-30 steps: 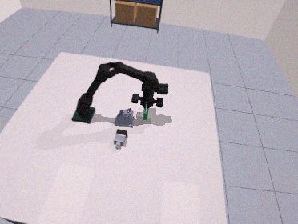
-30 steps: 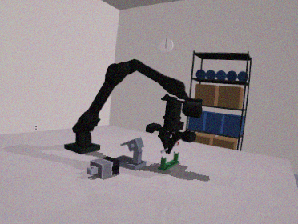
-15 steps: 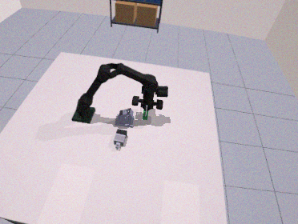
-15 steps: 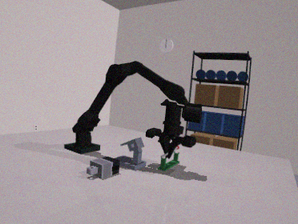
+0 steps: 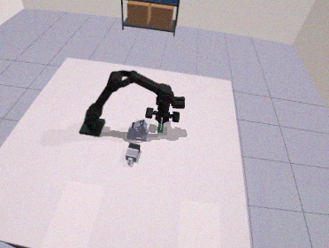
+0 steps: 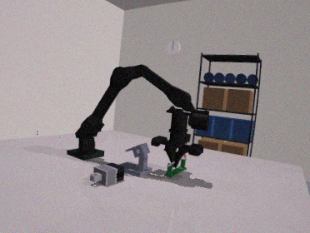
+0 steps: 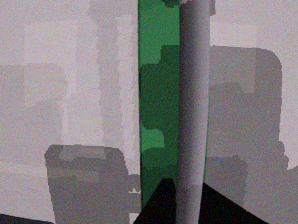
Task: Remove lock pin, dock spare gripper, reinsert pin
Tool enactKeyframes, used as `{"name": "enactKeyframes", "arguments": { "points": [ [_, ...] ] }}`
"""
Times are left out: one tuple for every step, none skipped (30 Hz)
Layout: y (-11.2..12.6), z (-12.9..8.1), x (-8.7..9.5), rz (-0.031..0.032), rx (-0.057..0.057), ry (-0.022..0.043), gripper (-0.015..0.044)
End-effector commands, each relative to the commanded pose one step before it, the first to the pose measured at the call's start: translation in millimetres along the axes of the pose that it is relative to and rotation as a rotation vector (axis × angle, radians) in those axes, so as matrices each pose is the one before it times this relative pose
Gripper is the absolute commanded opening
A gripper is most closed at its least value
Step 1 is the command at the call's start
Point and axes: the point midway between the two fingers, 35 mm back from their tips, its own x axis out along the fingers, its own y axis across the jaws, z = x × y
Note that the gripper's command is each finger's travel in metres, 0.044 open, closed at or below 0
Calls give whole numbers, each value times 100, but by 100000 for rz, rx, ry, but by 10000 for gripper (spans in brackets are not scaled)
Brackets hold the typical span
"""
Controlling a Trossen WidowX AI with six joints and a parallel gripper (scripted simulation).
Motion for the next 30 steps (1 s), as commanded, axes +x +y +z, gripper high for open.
{"name": "enactKeyframes", "arguments": {
  "points": [
    [93,-94,605,82,-310,27,0],
    [6,-3,23,-1,-5,-1,0],
    [0,0,0,0,0,0,0],
    [0,0,0,0,0,0,0],
    [0,0,0,0,0,0,0],
    [0,0,0,0,0,0,0],
    [0,0,0,0,0,0,0],
    [0,0,0,0,0,0,0],
    [0,0,0,0,0,0,0],
    [0,0,0,0,0,0,0],
    [-101,81,-427,-435,286,-84,0],
    [0,0,0,0,0,0,0],
    [0,0,0,0,0,0,0],
    [0,0,0,0,0,0,0],
    [0,0,0,0,0,0,0],
    [0,0,0,0,0,0,0],
    [0,0,0,0,0,0,26],
    [0,0,0,0,0,0,53],
    [0,0,0,0,0,0,79],
    [0,0,0,0,0,0,105],
    [0,0,0,0,0,0,131],
    [0,0,0,0,0,0,157],
    [0,0,0,0,0,0,184],
    [0,0,0,0,0,0,210],
    [0,0,0,0,0,0,236],
    [0,0,0,0,0,0,262],
    [0,0,0,0,0,0,289],
    [0,0,0,0,0,0,315],
    [18,21,-260,36,8,3,341],
    [25,26,-325,45,10,3,367]
  ]
}}
